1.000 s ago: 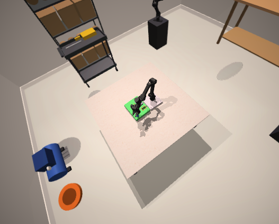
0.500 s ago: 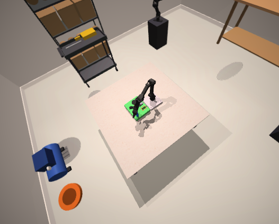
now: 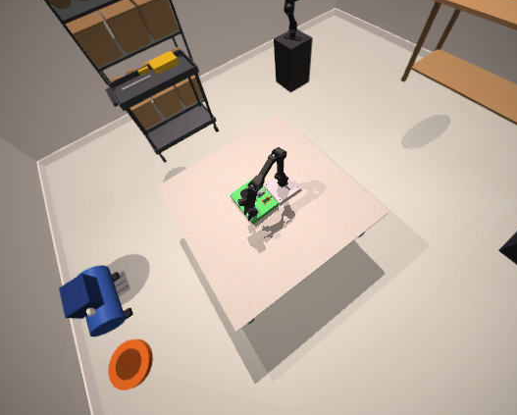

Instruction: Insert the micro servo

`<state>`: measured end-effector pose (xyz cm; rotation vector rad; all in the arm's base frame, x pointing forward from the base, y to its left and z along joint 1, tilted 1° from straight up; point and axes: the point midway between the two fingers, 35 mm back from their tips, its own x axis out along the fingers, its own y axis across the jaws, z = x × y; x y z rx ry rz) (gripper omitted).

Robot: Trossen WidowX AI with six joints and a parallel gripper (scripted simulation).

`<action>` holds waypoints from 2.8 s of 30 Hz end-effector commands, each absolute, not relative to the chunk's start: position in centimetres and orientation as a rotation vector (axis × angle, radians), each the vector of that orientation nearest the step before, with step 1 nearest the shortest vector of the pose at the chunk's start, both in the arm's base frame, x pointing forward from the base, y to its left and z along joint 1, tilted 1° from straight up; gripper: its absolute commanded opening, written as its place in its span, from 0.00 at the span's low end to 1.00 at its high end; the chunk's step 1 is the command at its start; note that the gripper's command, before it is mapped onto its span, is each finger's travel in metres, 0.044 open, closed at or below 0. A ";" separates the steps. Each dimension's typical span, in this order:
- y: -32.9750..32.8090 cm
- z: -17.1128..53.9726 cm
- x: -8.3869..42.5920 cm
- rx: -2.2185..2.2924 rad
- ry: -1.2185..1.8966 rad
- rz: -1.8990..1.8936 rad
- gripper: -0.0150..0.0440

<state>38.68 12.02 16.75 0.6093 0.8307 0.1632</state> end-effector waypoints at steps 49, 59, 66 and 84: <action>7.1 16.0 32.0 -0.885 1.363 0.843 1.00; 7.0 15.1 32.1 -0.889 1.364 0.847 1.00; 7.0 13.4 32.1 -0.889 1.364 0.847 1.00; 7.0 11.4 32.2 -0.889 1.364 0.847 0.96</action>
